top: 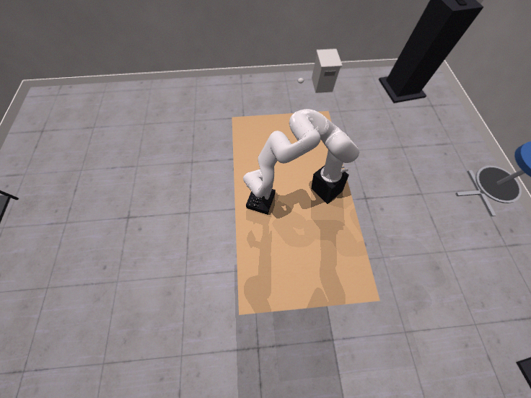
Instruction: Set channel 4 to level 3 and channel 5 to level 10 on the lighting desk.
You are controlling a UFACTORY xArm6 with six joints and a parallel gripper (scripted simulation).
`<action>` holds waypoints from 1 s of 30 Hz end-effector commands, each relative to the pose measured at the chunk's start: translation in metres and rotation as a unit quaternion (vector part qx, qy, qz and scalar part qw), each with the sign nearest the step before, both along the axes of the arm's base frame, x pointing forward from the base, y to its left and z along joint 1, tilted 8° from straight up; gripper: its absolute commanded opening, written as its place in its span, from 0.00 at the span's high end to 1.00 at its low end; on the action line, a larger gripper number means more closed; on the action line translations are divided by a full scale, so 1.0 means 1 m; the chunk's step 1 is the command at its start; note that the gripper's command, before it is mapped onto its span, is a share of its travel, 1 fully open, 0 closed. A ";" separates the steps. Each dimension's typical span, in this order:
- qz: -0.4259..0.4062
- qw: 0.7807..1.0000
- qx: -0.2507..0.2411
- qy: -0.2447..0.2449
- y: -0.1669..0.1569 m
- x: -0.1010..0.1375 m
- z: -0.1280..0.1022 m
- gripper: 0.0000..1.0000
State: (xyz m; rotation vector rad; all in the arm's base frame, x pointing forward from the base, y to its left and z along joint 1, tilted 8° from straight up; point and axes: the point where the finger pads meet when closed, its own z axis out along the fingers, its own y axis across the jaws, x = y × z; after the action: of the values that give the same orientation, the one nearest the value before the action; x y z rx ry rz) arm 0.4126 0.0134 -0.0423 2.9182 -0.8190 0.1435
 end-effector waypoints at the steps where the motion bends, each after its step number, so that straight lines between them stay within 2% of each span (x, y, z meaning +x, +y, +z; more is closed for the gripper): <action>1: 0.000 1.000 0.000 -0.002 0.000 0.001 -0.002 1.00; 30: 0.000 1.000 0.000 -0.002 -0.001 0.002 -0.012 1.00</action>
State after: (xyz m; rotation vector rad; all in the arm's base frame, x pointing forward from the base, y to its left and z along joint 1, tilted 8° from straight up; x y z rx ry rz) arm 0.4132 0.0121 -0.0555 2.9182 -0.8190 0.1437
